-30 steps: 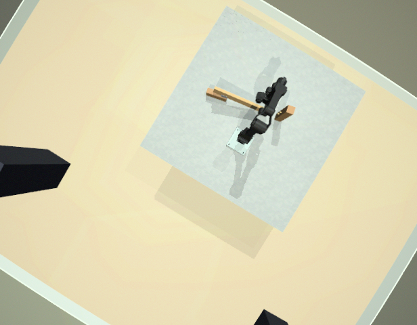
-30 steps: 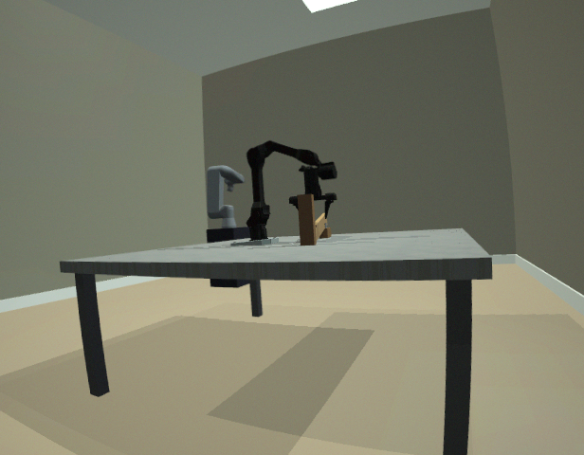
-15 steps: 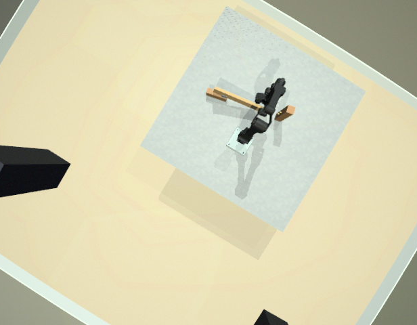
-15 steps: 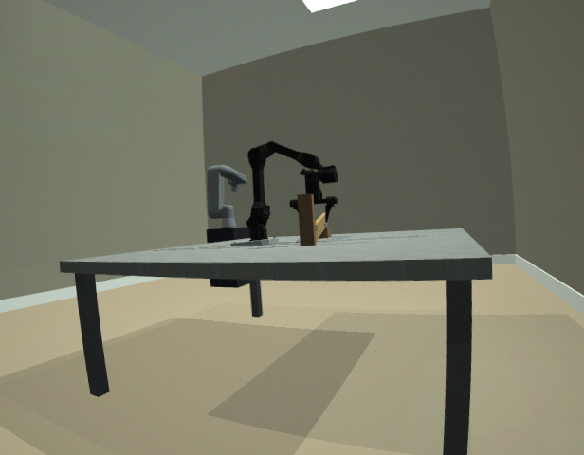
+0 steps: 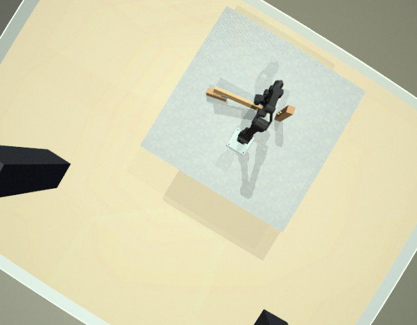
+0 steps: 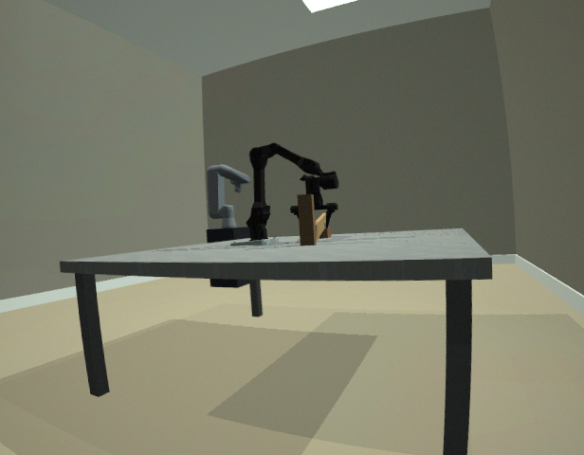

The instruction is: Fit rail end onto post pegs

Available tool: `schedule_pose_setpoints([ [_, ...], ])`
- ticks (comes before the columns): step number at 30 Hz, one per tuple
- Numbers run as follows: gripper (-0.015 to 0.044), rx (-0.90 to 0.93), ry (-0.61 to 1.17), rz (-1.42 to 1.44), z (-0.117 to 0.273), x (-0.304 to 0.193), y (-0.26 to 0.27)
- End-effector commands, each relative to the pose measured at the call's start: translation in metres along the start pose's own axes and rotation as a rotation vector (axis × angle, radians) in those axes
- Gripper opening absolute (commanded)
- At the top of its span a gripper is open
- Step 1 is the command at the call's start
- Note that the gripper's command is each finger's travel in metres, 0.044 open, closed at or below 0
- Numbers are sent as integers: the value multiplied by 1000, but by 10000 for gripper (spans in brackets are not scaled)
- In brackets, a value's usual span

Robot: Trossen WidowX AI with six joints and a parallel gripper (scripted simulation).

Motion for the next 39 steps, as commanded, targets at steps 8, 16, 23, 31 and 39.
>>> schedule_pose_setpoints([
  [8,440,6,4,2,-20,0,2],
  [16,440,6,4,2,-31,0,4],
  [23,256,6,4,2,-31,0,4],
  [31,46,6,4,2,-31,0,4],
  [39,0,6,4,2,-31,0,4],
])
Point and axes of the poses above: the point midway between the two fingers, 35 mm back from their tips, its own z axis back along the fingers, its own y axis across the jaws, x = y × z, the point moved 10 cm from there along z, back along the fingers, and after that the axes turned 5 degrees about -z, right-handed, at the moved point
